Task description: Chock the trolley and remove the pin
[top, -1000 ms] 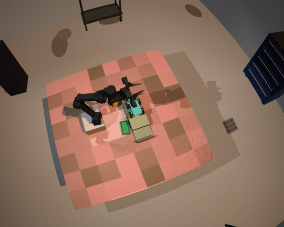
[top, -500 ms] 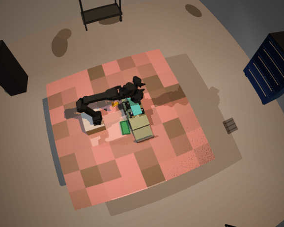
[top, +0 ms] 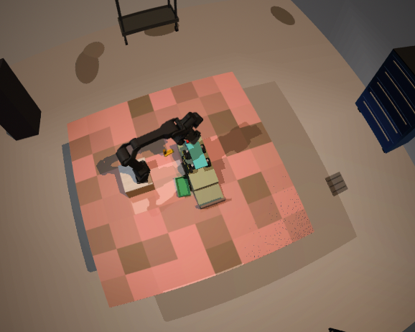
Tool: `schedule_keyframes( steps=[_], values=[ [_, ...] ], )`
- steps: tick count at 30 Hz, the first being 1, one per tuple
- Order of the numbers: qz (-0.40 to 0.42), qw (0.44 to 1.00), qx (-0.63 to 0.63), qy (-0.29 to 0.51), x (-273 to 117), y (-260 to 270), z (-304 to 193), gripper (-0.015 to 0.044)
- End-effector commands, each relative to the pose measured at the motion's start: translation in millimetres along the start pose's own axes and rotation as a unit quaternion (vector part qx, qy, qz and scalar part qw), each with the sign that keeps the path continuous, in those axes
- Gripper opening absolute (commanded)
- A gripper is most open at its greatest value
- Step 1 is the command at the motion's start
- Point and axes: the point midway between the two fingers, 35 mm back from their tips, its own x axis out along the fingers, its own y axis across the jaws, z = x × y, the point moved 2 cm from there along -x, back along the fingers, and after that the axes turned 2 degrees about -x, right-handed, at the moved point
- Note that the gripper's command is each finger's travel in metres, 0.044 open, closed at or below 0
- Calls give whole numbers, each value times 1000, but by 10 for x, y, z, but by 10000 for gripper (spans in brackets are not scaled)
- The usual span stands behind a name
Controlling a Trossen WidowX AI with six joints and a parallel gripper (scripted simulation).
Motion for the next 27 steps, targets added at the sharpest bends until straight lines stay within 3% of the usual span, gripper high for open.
schedule_keyframes(
  steps=[1,17,27],
  values=[
    [-76,997,31,11,233,-327,-261,190],
    [-327,940,67,-73,475,-1728,-977,190],
    [-335,936,66,-81,527,-1821,-984,190]
  ],
)
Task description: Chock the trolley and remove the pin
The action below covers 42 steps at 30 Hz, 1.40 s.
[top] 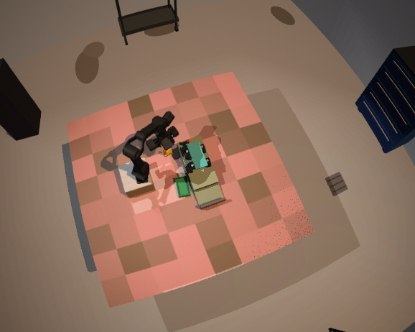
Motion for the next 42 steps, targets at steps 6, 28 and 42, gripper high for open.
schedule_keyframes(
  steps=[6,28,42],
  values=[
    [-6,1000,1,-6,280,-13,-2,190],
    [-6,1000,1,-6,625,-30,7,190],
    [-6,1000,1,-6,764,-38,13,190]
  ],
)
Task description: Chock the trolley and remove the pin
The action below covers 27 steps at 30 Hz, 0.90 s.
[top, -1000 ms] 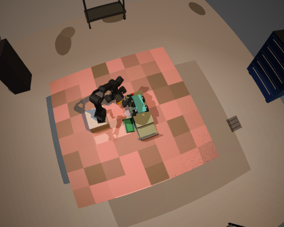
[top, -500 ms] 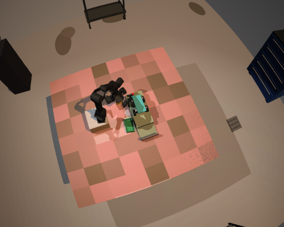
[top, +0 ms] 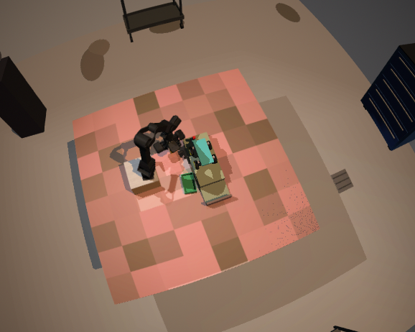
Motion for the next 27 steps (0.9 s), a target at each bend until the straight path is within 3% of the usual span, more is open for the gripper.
schedule_keyframes(
  steps=[1,21,27],
  values=[
    [-2,1000,-2,-3,29,-4,7,190],
    [-2,1000,-2,-3,279,-7,10,190],
    [0,1000,0,0,243,0,1,52]
  ],
)
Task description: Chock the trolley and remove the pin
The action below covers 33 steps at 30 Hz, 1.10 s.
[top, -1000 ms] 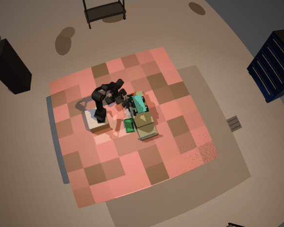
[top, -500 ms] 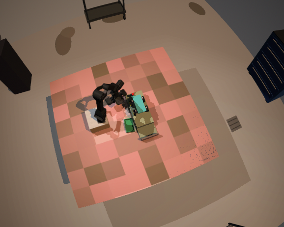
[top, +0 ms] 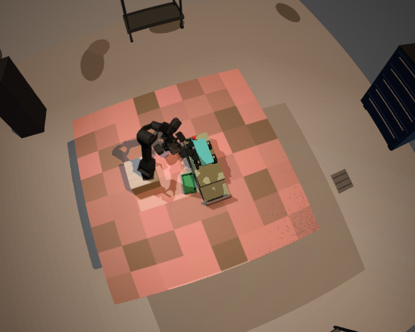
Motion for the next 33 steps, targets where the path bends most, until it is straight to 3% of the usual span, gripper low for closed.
schedule_keyframes(
  steps=[1,7,33],
  values=[
    [0,1000,0,0,-3,2,-1,45],
    [0,1000,0,0,-11,2,-1,0],
    [-2,1000,-2,-3,-804,-72,21,0]
  ],
)
